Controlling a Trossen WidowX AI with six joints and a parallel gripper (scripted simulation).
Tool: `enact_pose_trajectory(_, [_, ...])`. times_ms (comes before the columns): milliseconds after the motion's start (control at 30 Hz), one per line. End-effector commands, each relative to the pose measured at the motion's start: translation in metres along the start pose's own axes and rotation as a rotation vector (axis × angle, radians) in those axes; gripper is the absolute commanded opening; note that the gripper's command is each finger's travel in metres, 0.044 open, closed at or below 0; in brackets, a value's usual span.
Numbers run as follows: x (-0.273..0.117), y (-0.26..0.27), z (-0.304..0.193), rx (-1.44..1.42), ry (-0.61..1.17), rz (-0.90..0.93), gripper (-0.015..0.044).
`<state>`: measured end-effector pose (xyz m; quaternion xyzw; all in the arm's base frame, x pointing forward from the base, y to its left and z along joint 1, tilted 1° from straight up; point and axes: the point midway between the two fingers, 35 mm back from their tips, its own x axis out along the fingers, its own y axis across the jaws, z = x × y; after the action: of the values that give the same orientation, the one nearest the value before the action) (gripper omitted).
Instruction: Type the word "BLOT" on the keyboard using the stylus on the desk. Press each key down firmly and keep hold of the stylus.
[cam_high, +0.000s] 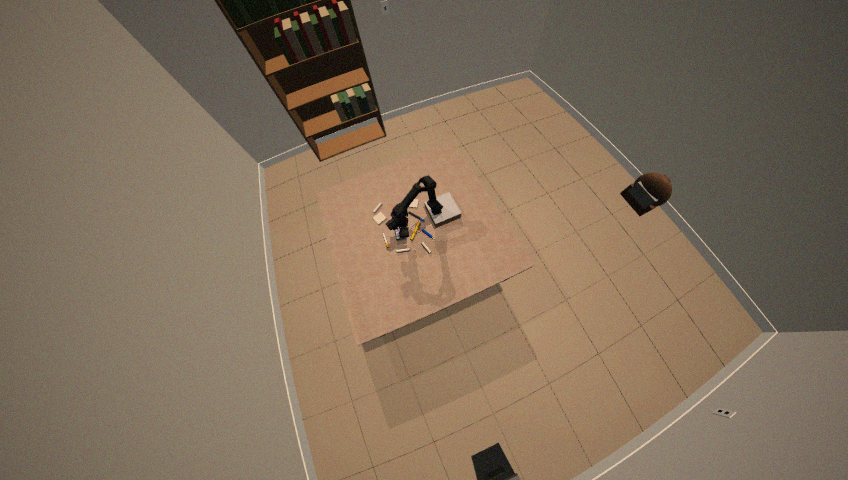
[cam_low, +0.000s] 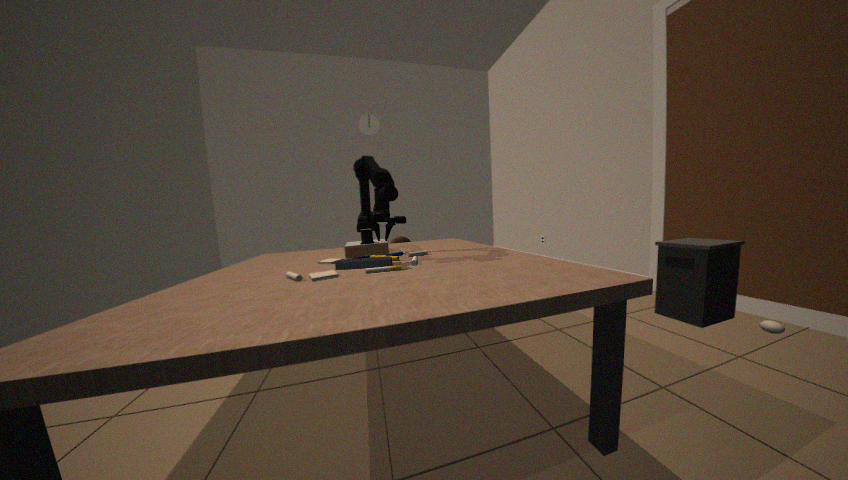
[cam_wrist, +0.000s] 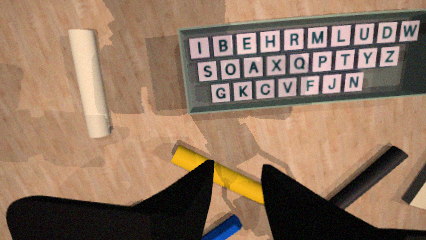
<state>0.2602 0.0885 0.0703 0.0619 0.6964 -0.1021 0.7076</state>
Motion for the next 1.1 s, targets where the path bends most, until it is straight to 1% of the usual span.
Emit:
enact_pose_trajectory(0, [0.010, 0.025, -0.042, 0.174, -0.012, -0.105, 0.0150])
enact_pose_trajectory(167, [0.017, 0.044, -0.089, 0.372, -0.103, -0.192, 0.0150])
enact_pose_trajectory(333, [0.021, 0.050, -0.120, 0.500, -0.198, -0.220, 0.0150])
enact_pose_trajectory(500, [0.024, 0.051, -0.149, 0.626, -0.312, -0.213, 0.0150])
enact_pose_trajectory(667, [0.026, 0.048, -0.176, 0.748, -0.433, -0.163, 0.0150])
enact_pose_trajectory(733, [0.026, 0.047, -0.181, 0.771, -0.457, -0.147, 0.0150])
enact_pose_trajectory(1067, [0.026, 0.046, -0.182, 0.772, -0.457, -0.147, 0.0150])
